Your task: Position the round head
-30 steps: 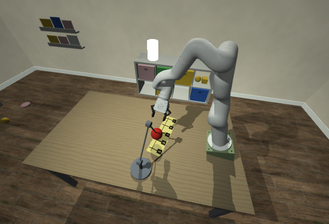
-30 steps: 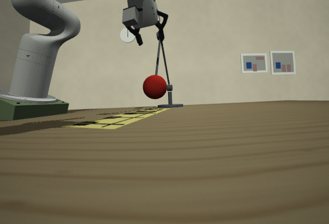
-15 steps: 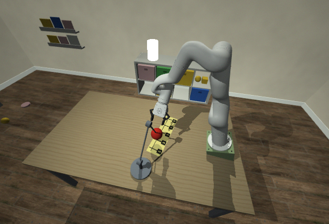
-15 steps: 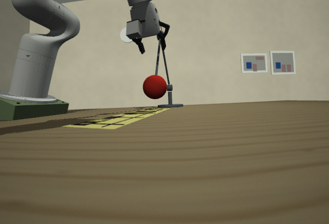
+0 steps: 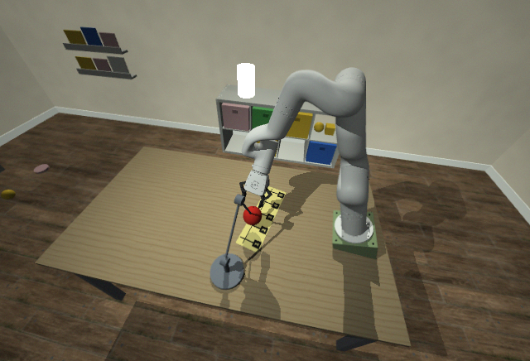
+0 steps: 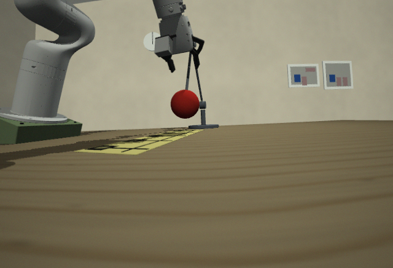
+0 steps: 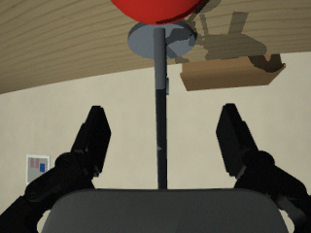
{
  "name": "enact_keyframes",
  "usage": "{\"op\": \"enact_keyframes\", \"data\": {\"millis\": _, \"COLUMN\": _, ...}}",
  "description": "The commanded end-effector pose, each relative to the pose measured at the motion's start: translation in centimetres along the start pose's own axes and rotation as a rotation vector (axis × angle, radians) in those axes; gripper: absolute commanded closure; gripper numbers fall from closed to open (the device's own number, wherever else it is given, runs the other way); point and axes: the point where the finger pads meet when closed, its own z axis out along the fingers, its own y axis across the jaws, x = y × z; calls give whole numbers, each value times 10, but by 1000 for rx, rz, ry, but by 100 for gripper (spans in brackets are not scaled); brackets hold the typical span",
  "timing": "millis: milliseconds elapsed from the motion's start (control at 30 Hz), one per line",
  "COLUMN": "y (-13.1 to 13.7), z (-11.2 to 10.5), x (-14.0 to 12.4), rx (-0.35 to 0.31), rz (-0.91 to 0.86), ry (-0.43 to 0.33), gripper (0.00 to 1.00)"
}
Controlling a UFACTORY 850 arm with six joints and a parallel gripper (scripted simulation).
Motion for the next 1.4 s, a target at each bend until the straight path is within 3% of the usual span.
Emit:
{"op": "enact_keyframes", "data": {"millis": 0, "y": -1, "z": 10, "x": 0, "rx": 1, "rz": -1, "ry": 3, "gripper": 0}}
{"op": "enact_keyframes", "data": {"millis": 333, "y": 0, "z": 33, "x": 0, "rx": -1, "rz": 0, "ry": 10, "gripper": 0}}
{"op": "enact_keyframes", "data": {"millis": 967, "y": -2, "z": 44, "x": -2, "rx": 1, "rz": -1, "ry": 7, "gripper": 0}}
{"op": "enact_keyframes", "data": {"millis": 1000, "y": -2, "z": 44, "x": -2, "rx": 1, "rz": -1, "ry": 7, "gripper": 100}}
{"op": "enact_keyframes", "data": {"millis": 1367, "y": -1, "z": 43, "x": -2, "rx": 1, "rz": -1, "ry": 8, "gripper": 100}}
